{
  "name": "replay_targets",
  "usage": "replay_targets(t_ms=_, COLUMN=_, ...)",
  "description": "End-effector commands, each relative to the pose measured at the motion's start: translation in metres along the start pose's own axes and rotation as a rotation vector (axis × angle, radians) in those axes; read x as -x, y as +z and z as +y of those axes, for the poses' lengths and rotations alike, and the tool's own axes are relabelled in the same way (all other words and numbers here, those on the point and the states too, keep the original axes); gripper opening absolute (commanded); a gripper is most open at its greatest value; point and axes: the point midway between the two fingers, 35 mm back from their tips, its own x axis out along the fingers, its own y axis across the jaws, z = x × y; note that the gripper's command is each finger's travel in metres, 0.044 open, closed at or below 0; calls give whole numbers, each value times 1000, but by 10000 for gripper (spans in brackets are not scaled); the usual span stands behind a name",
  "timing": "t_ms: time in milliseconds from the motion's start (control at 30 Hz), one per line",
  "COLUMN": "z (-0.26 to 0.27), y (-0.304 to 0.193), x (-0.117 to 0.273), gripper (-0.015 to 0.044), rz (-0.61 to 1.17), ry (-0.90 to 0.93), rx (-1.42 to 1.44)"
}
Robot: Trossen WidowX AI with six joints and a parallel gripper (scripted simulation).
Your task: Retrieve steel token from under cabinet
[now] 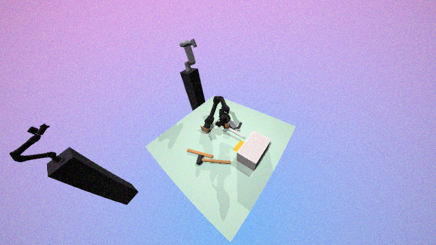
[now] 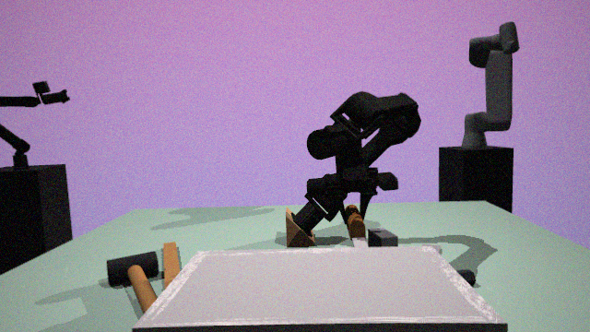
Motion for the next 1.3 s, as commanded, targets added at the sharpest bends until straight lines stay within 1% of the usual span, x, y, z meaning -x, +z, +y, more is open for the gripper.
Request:
replay_targets(t_ms=0, z=0, y=0, x=1, gripper=0, rz=-8, ry=4, rx=5)
replay_targets(t_ms=1267, z=-2, y=-7, x=-6, gripper=0, rz=13, ry=20, rx=5)
